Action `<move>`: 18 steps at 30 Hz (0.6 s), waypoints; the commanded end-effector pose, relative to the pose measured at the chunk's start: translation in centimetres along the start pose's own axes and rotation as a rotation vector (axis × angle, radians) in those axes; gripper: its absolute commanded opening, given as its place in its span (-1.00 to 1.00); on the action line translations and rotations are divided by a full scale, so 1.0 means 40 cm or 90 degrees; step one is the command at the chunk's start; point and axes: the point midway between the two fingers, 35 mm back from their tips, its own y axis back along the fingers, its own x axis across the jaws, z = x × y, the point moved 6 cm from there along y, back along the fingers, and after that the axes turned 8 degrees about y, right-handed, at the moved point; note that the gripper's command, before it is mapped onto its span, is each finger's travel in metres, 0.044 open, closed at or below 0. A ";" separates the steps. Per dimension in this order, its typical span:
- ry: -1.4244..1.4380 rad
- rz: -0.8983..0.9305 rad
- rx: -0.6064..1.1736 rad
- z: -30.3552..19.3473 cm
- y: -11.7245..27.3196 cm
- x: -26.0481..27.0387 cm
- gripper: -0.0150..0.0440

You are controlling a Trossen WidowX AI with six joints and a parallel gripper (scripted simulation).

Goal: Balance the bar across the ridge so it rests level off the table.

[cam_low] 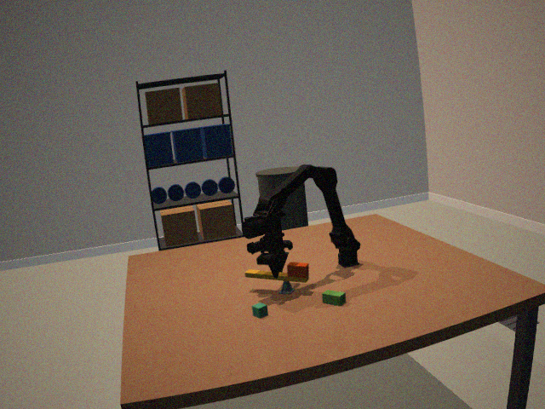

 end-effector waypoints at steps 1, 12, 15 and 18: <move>0.002 -0.002 0.000 0.000 -0.007 -0.001 -0.49; 0.002 -0.002 0.000 0.000 -0.009 -0.001 -0.49; 0.002 -0.002 0.000 0.000 -0.010 -0.001 -0.49; 0.002 -0.002 0.000 0.000 -0.011 -0.001 -0.49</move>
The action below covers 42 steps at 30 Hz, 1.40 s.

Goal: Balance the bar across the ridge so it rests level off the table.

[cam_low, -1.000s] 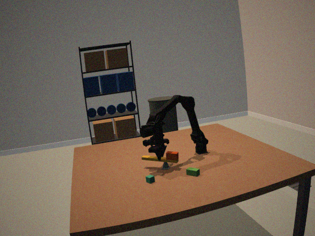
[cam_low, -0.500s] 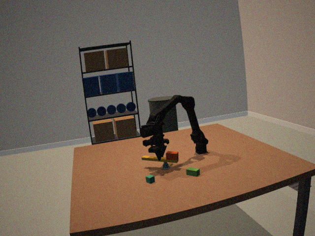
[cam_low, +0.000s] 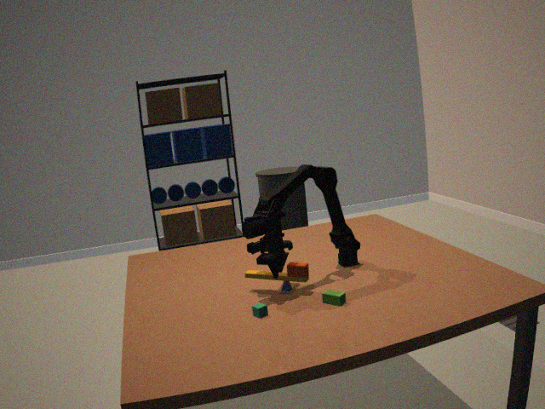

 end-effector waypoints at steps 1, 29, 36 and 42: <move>0.002 -0.002 0.001 0.000 -0.009 -0.001 -0.49; 0.002 -0.002 0.001 0.001 -0.015 -0.001 -0.49; 0.002 -0.002 0.001 0.001 -0.010 -0.001 -0.49; 0.002 -0.002 0.001 0.001 -0.004 -0.002 -0.49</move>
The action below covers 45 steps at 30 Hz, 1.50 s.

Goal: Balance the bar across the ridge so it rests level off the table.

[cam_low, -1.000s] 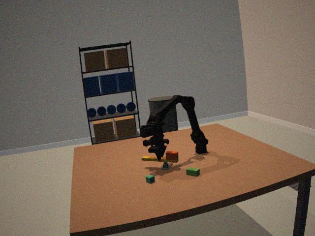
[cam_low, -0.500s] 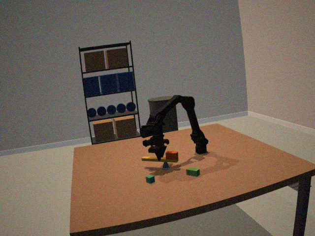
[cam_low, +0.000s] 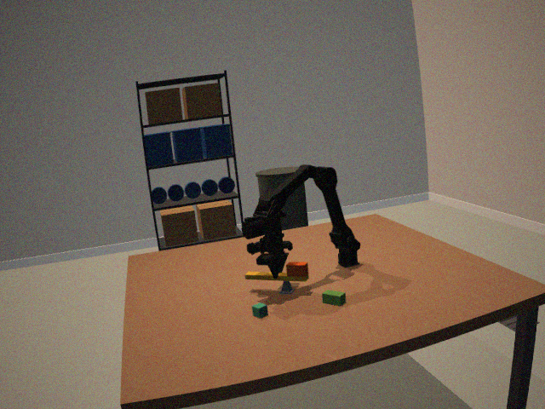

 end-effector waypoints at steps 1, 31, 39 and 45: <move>0.002 -0.003 0.002 0.000 -0.001 -0.001 -0.49; 0.000 0.000 0.000 0.000 0.001 0.000 -0.49; 0.000 0.000 0.000 0.000 0.001 0.000 -0.14; 0.000 0.000 0.000 0.000 0.001 0.000 0.07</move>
